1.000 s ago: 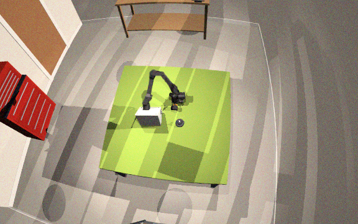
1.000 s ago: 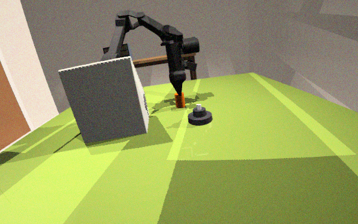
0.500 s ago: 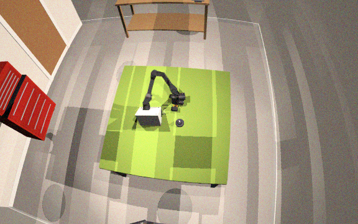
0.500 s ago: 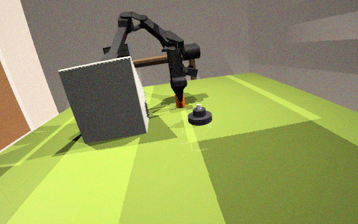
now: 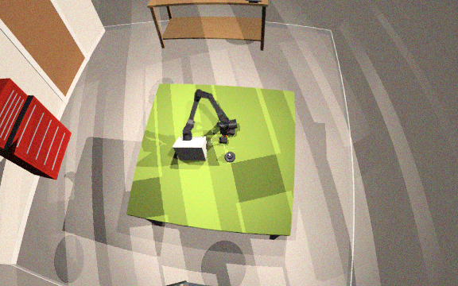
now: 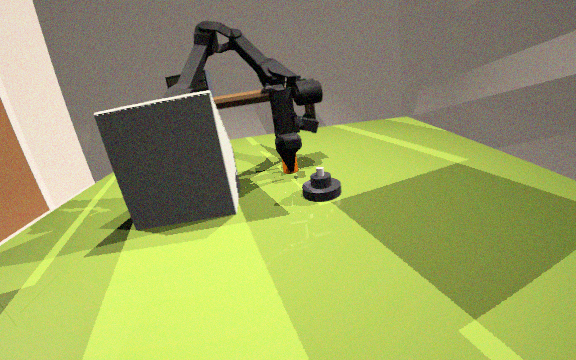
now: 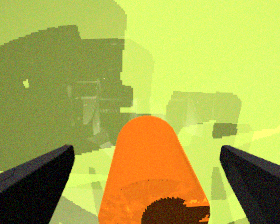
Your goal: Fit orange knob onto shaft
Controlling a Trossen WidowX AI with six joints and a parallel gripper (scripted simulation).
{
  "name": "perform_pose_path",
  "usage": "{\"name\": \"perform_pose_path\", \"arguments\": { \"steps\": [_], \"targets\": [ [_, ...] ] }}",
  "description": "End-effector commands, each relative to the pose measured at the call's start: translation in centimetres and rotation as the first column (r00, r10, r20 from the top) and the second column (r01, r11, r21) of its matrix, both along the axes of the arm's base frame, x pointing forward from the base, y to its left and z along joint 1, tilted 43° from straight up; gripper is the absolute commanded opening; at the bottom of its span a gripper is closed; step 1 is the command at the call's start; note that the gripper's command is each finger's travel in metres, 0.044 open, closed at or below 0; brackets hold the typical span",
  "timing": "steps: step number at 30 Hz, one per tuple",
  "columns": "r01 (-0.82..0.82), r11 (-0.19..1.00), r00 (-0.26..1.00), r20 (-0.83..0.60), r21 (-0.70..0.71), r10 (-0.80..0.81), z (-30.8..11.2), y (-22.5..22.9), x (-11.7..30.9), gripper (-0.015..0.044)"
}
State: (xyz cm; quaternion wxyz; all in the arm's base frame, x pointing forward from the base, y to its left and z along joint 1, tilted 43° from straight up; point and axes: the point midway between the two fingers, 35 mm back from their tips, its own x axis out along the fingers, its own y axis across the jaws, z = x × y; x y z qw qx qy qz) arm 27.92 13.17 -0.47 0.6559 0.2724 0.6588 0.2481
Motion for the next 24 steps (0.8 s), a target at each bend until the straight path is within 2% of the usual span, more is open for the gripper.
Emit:
{"name": "perform_pose_path", "arguments": {
  "steps": [1,2,12,18,23,24],
  "targets": [
    [-0.001,1.000,1.000,-0.008,0.004,0.001,-0.4,0.4,-0.2,0.0440],
    [-0.001,1.000,1.000,-0.008,0.004,0.001,-0.5,0.5,-0.2,0.0440],
    [-0.001,1.000,1.000,-0.008,0.004,0.001,-0.5,0.5,-0.2,0.0177],
    [-0.001,1.000,1.000,-0.008,0.004,0.001,-0.5,0.5,-0.2,0.0138],
    [0.000,1.000,1.000,-0.007,-0.002,0.000,0.5,-0.7,0.2,0.0006],
    [0.000,1.000,1.000,-0.006,-0.005,0.000,0.9,-1.1,0.3,0.0000]
  ]
}}
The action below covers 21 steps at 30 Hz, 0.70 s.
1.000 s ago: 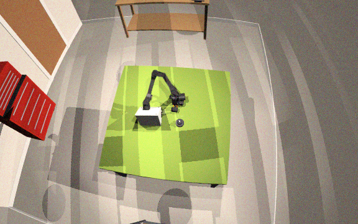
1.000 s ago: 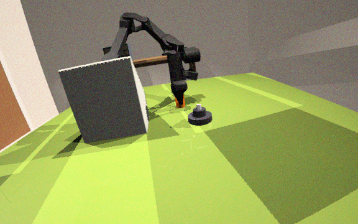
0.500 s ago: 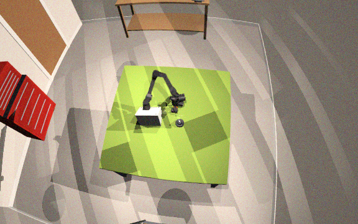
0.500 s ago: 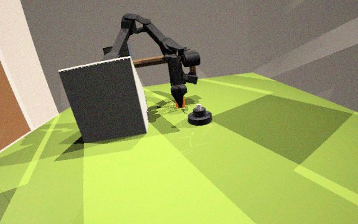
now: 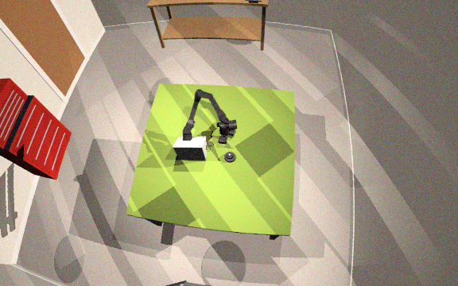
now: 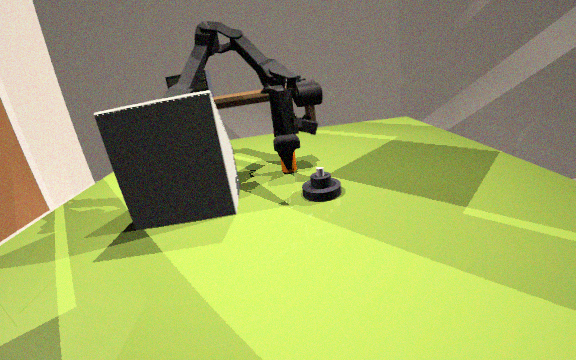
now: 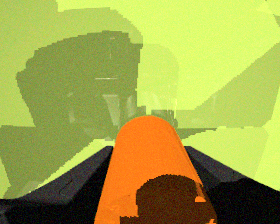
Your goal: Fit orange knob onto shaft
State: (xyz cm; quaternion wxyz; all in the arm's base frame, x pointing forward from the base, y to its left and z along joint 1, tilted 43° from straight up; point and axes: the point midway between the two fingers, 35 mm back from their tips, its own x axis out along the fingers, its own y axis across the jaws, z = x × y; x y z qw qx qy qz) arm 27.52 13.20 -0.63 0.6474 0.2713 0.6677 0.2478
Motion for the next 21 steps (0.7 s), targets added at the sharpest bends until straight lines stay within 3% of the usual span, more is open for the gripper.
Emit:
{"name": "perform_pose_path", "arguments": {
  "steps": [1,21],
  "targets": [
    [0.011,1.000,1.000,0.016,-0.005,-0.010,1.4,-1.6,0.8,0.0000],
    [0.010,1.000,1.000,0.015,-0.002,-0.010,9.8,-9.3,0.3,0.0000]
  ]
}}
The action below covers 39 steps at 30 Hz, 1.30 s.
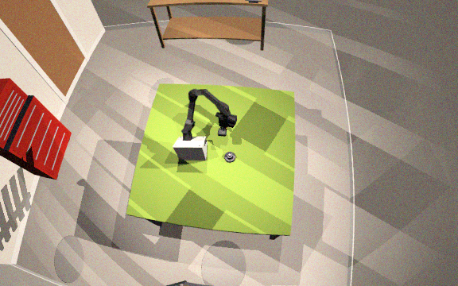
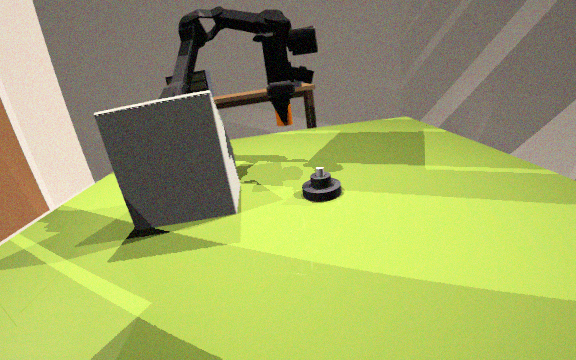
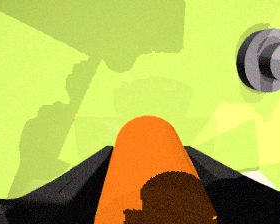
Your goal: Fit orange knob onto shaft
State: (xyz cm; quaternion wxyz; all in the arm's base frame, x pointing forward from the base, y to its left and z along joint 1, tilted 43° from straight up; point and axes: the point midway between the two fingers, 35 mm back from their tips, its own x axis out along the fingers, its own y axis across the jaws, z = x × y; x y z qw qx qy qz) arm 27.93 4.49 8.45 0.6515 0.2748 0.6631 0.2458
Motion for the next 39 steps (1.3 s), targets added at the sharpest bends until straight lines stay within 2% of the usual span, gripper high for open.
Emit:
{"name": "perform_pose_path", "arguments": {
  "steps": [1,5,20,39],
  "targets": [
    [-0.002,1.000,1.000,0.006,-0.004,0.002,0.7,-0.6,-0.2,0.0000],
    [-0.002,0.999,1.000,0.002,-0.041,0.002,0.8,-0.5,-0.1,0.0000],
    [-0.012,0.931,1.000,-0.012,-0.366,0.008,3.6,-2.1,0.1,0.0000],
    [-0.028,0.707,1.000,-0.028,-0.707,0.011,7.1,-4.2,0.1,0.0000]
  ]
}}
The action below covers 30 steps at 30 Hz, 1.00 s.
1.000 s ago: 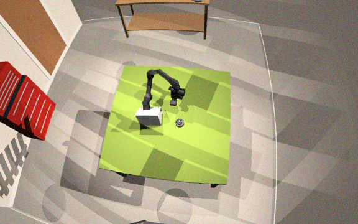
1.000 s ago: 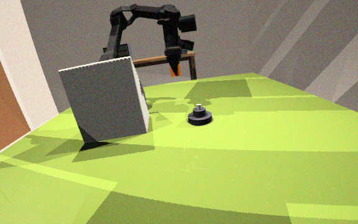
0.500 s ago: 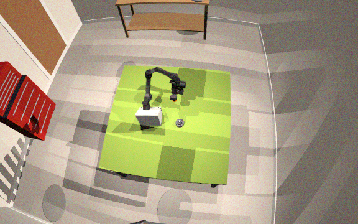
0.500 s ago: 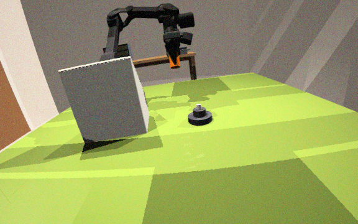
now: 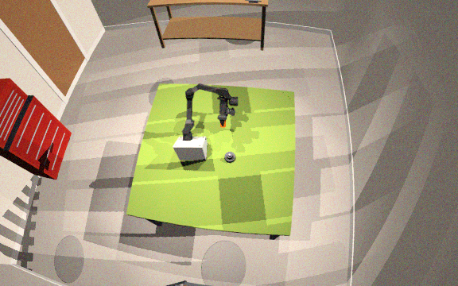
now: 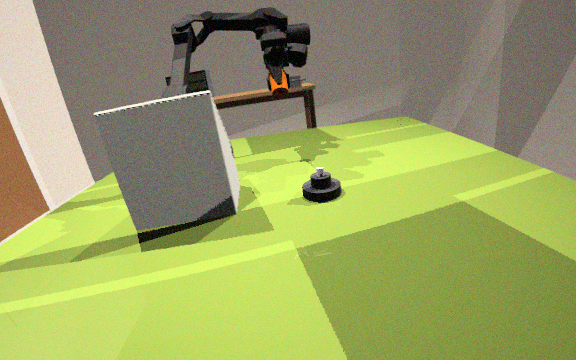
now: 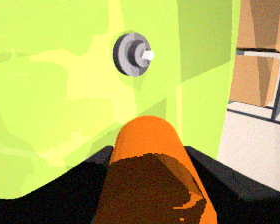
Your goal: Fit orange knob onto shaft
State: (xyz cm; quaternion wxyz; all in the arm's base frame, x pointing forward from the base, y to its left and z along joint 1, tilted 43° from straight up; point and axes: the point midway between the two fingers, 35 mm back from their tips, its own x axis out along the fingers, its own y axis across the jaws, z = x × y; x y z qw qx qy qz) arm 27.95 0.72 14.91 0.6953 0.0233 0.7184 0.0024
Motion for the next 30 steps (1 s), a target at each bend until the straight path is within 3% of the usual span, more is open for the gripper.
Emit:
{"name": "perform_pose_path", "arguments": {
  "steps": [1,8,25,30],
  "targets": [
    [0.001,0.996,1.000,0.004,-0.090,-0.001,0.8,-0.6,0.1,0.0000],
    [-0.003,0.973,1.000,0.000,-0.229,0.003,2.0,-1.3,0.1,0.0000],
    [-0.007,0.939,1.000,-0.004,-0.344,0.006,1.9,-0.9,0.1,0.0000],
    [-0.010,0.948,1.000,-0.003,-0.320,0.009,1.9,-0.8,0.1,0.0000]
  ]
}}
